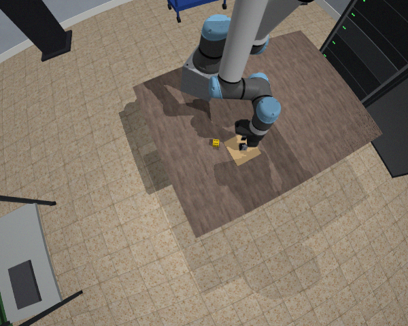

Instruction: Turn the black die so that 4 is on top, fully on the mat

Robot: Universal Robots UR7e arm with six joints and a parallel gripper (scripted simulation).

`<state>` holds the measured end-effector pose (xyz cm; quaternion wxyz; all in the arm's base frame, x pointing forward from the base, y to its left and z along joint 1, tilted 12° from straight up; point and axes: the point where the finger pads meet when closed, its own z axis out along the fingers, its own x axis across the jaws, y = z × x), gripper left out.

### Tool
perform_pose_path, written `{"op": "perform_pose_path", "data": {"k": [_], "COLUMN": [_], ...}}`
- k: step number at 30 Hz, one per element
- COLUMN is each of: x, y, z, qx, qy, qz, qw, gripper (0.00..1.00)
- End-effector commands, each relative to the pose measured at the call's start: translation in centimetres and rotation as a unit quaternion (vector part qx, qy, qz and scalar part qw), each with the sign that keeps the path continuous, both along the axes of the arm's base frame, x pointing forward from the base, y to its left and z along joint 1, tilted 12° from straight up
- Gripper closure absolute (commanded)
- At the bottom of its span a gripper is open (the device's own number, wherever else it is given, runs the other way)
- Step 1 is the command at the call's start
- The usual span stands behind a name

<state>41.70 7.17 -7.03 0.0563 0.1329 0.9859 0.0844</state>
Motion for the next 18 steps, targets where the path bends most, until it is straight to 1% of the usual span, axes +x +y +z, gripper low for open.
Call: {"op": "perform_pose_path", "data": {"k": [1,18], "x": [0.06,0.08], "y": [0.12,0.14], "z": [-0.41,-0.55], "qx": [0.000,0.000], "qy": [-0.001,-0.001], "qz": [0.000,0.000], "qw": [1.000,1.000], "gripper": [0.13,0.13]}}
